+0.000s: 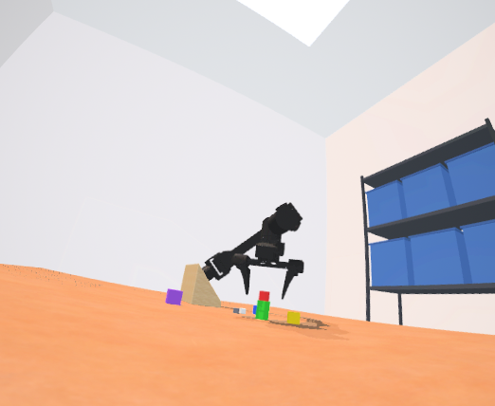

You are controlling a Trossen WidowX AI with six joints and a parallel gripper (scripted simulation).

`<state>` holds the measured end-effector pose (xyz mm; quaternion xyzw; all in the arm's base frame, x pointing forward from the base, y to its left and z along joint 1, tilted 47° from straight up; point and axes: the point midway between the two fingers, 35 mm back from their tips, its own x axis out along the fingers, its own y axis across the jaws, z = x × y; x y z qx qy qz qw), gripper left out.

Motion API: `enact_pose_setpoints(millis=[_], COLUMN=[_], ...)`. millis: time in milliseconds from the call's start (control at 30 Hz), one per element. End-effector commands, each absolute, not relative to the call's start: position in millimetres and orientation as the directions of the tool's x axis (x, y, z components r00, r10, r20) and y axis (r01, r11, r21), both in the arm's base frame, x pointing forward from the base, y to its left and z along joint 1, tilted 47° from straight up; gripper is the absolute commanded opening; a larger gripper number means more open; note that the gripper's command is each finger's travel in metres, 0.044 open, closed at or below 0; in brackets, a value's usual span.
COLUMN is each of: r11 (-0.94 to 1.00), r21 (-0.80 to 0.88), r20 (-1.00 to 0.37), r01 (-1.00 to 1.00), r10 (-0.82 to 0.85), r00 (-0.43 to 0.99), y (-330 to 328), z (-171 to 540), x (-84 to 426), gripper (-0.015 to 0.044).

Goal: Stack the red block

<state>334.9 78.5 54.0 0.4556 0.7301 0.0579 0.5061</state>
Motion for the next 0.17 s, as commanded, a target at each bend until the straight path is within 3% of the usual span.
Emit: enact_pose_setpoints(millis=[0, 133], r11=[0.578, 0.578], r21=[0.546, 0.546], r20=[-0.686, -0.686], r01=[0.607, 0.607], r10=[0.724, 0.724], r00=[-0.072, -0.072], y=[78.4, 78.4], z=[54.0, 54.0], x=[334.9, 334.9], gripper=[0.0440, 0.0440])
